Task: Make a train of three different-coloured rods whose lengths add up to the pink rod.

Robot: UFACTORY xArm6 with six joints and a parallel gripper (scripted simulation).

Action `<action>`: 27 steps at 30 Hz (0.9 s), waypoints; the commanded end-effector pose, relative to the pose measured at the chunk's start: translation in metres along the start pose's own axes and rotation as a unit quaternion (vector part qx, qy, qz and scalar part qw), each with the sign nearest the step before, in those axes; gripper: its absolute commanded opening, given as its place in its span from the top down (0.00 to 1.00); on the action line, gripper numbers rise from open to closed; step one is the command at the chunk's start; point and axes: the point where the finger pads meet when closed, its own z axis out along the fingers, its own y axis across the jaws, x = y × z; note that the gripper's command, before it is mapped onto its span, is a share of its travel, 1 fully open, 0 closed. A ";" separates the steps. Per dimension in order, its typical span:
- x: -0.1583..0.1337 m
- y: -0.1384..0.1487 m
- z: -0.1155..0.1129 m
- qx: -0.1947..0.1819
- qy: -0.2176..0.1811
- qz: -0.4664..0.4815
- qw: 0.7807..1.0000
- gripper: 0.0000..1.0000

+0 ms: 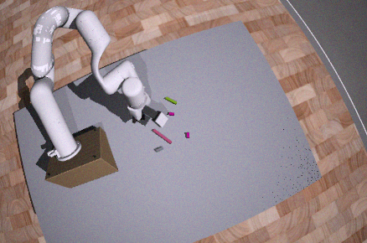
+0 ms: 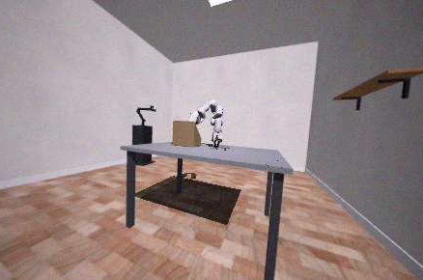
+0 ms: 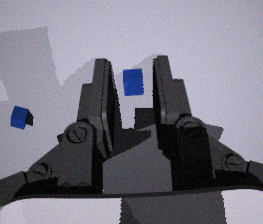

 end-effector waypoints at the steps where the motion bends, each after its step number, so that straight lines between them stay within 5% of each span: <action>1: 0.001 -0.001 -0.001 0.001 0.001 0.000 1.000 0.76; 12: 0.001 -0.001 -0.006 0.001 0.001 0.000 1.000 0.76; 27: 0.000 -0.001 -0.067 0.001 0.001 0.000 1.000 0.76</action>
